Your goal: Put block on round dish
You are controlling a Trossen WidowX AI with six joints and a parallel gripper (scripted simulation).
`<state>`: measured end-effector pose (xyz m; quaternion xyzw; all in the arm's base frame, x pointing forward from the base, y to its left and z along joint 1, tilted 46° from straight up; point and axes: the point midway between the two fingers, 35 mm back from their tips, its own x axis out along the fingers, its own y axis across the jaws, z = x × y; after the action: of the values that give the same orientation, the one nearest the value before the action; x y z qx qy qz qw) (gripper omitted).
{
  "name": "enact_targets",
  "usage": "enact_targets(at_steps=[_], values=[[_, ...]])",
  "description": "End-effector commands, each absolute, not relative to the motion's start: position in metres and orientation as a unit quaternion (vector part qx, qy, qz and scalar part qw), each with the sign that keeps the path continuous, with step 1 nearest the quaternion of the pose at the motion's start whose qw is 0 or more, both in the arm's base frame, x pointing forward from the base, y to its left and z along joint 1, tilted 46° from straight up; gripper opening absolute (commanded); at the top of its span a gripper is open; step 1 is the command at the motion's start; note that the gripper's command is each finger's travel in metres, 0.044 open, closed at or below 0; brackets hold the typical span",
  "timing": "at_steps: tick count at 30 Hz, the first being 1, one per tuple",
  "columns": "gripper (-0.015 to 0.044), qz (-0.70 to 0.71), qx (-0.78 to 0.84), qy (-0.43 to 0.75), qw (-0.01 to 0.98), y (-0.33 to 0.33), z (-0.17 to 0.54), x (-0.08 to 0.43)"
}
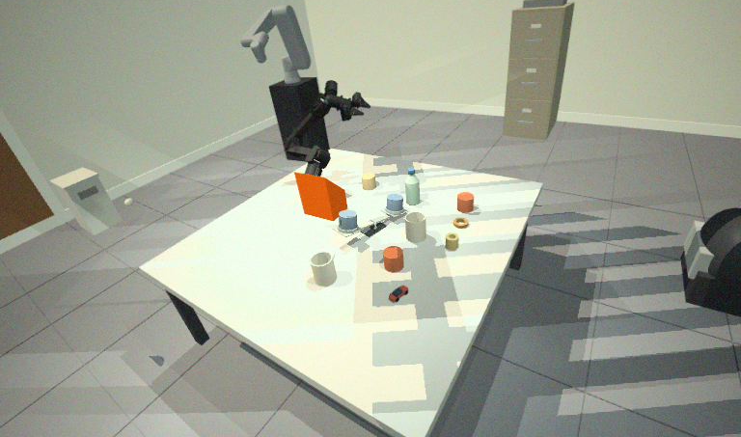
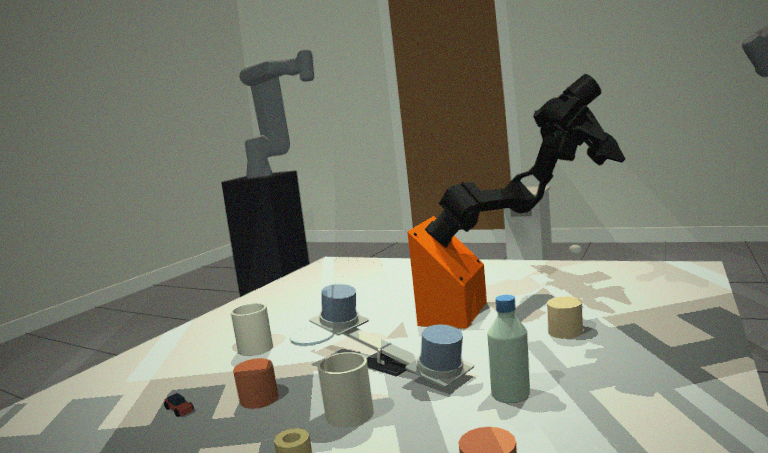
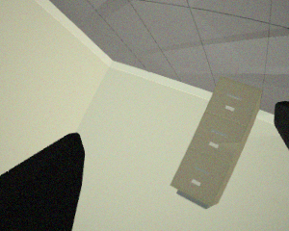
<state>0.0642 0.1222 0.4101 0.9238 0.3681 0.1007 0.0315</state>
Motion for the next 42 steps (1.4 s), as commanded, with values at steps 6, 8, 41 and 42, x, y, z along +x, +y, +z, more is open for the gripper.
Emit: enact_targets(at_steps=[6, 8, 41, 42], values=[[0.044, 0.064, 0.931, 0.358, -0.035, 0.114, 0.405, 0.08], [0.044, 0.049, 0.932, 0.353, -0.065, 0.11, 0.402, 0.087], [0.044, -0.138, 0.826, 0.199, -0.51, 0.045, 0.343, 0.173], [0.044, -0.142, 0.818, 0.192, -0.523, 0.043, 0.34, 0.175]])
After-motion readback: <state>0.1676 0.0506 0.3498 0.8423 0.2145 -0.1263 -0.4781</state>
